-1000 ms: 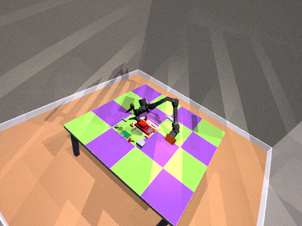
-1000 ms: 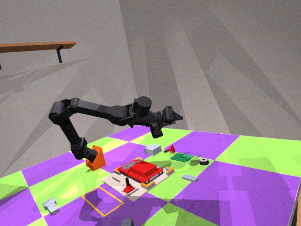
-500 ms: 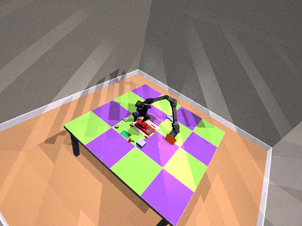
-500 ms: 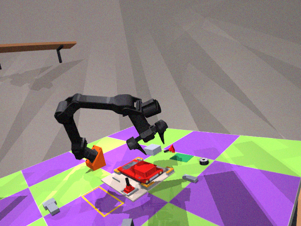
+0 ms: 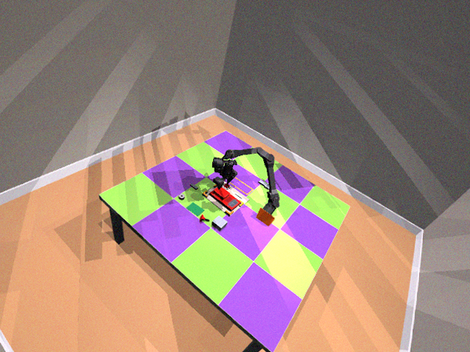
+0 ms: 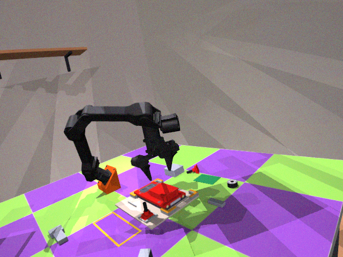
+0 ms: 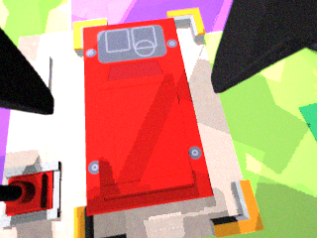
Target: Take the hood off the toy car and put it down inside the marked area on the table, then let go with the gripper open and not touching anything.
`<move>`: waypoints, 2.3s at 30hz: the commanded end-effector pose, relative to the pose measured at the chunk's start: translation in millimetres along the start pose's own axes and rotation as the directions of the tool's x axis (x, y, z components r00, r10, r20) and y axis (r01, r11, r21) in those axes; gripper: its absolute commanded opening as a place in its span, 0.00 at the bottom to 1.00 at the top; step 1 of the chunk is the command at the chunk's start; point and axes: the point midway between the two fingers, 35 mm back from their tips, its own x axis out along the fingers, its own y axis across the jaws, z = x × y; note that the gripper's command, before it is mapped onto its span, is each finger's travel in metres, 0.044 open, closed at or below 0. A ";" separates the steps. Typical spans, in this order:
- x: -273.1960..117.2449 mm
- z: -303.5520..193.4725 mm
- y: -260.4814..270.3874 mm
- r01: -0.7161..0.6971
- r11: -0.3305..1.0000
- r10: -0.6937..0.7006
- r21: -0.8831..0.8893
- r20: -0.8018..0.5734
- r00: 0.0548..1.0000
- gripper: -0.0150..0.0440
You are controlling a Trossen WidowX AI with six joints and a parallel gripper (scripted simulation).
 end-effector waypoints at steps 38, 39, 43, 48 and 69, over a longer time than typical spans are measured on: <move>27.4 1.5 -0.9 0.007 1.000 -0.007 -0.007 0.003 1.000 1.00; 28.1 1.5 -0.9 0.007 1.000 -0.007 -0.007 0.003 1.000 1.00; 31.0 1.5 -1.0 0.007 1.000 -0.007 -0.007 0.003 1.000 1.00; 34.6 1.5 -1.1 0.007 1.000 -0.007 -0.007 0.003 1.000 1.00; 49.7 1.3 -2.1 0.008 1.000 -0.008 -0.007 0.003 1.000 1.00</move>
